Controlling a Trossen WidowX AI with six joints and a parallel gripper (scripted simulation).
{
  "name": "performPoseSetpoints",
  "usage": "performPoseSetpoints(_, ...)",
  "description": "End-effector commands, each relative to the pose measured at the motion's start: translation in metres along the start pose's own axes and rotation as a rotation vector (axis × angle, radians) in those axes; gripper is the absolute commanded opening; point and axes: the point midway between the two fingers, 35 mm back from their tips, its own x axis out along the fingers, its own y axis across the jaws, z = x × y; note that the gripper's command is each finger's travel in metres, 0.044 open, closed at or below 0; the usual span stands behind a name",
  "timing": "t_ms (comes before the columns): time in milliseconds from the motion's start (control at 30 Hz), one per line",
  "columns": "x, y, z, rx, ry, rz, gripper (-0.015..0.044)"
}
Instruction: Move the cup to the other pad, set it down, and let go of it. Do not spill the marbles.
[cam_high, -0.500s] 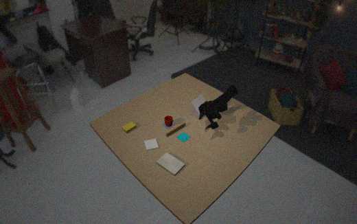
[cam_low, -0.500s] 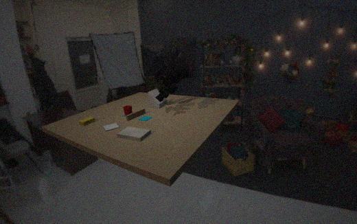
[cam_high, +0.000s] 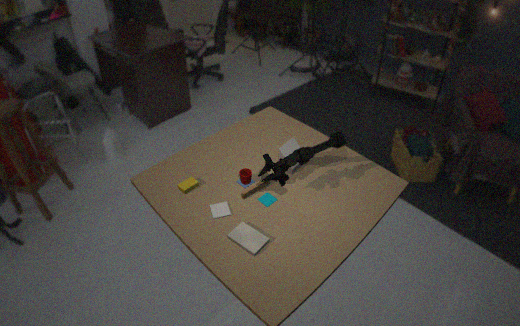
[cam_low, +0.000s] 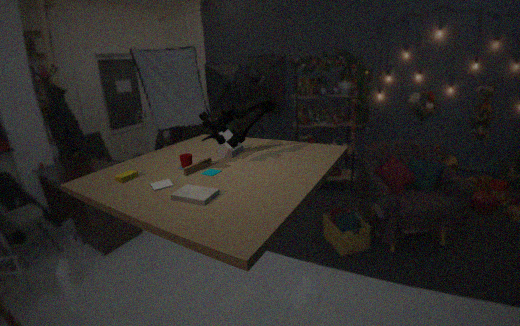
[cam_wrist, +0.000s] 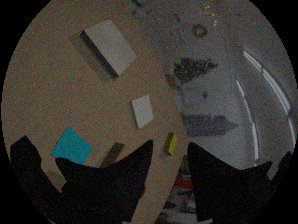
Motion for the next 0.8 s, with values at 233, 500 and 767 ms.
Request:
performPoseSetpoints(233, 0.055, -0.007, -0.130, -0.201, 0.377, 0.499, 0.0148)
performPoseSetpoints(500, 0.058, 0.005, -0.207, -0.219, 0.286, 0.969, 0.0148)
performPoseSetpoints(767, 0.055, 0.009, -0.224, -0.192, 0.193, 1.085, 0.0148)
